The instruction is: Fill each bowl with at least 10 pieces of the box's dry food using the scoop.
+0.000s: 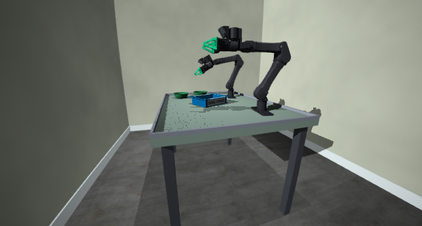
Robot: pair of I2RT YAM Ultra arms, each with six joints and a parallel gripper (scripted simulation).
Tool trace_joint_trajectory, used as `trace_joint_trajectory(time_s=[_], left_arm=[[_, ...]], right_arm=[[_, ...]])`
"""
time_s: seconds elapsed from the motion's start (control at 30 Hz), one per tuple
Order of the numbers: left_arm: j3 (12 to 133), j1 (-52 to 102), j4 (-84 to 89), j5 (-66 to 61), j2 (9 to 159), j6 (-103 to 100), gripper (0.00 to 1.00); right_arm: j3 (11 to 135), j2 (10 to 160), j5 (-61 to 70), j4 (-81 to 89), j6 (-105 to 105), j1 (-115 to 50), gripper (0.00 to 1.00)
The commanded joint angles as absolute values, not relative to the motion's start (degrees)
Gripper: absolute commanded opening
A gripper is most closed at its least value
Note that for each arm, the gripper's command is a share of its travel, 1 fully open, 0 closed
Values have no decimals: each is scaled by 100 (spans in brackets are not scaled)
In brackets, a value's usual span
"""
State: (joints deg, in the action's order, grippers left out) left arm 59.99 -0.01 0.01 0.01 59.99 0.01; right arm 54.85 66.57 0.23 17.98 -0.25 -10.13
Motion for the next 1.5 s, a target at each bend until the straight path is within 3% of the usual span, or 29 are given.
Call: trace_joint_trajectory(time_s=[0.0, 0.43, 1.47], left_arm=[[6090, 0, -56, 0, 5932, 0, 100], [6091, 0, -60, 0, 5931, 0, 100], [6091, 0, -62, 0, 5930, 0, 100]], right_arm=[[5829, 6442, 3, 991, 26, -779, 32], [6138, 5970, 26, -197, 31, -53, 32], [6354, 5993, 20, -202, 51, 49, 32]])
